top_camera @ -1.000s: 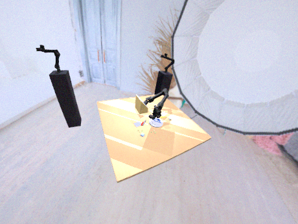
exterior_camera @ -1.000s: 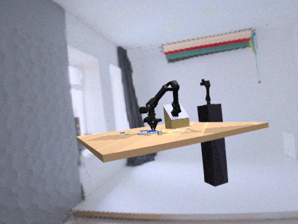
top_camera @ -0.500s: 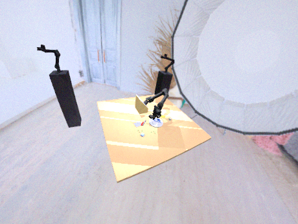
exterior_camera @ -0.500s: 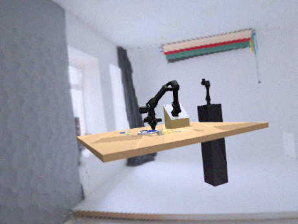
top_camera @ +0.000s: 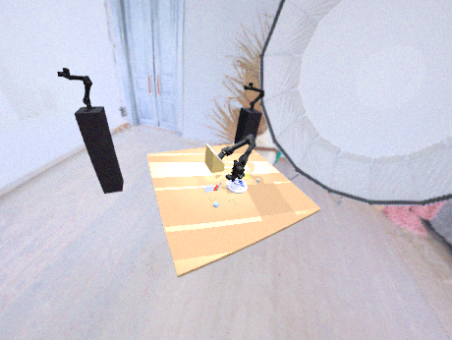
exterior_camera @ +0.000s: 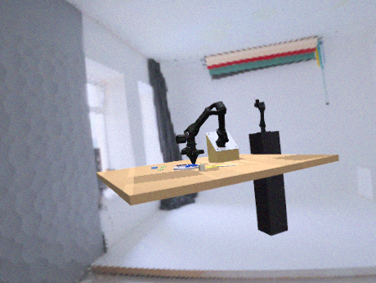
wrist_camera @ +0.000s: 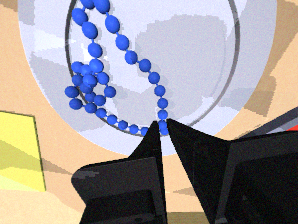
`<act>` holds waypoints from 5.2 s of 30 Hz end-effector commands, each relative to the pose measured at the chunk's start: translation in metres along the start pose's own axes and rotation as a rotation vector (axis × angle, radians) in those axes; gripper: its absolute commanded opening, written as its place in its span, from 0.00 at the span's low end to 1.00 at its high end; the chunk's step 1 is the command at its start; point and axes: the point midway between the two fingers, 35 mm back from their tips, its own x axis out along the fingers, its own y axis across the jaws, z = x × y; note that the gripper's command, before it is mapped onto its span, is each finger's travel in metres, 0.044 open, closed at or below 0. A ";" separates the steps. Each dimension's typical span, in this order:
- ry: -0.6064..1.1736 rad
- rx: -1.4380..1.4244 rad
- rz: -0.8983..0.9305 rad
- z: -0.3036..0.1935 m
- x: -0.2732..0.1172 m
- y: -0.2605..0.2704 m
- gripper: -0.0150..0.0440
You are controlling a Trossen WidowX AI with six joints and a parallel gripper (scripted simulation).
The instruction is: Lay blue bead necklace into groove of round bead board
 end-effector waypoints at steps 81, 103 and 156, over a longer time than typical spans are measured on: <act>0.000 -0.508 0.003 0.019 -0.038 0.003 0.47; -0.004 -0.510 0.001 0.020 -0.015 0.002 0.46; -0.001 -0.510 0.003 0.019 -0.004 0.003 0.25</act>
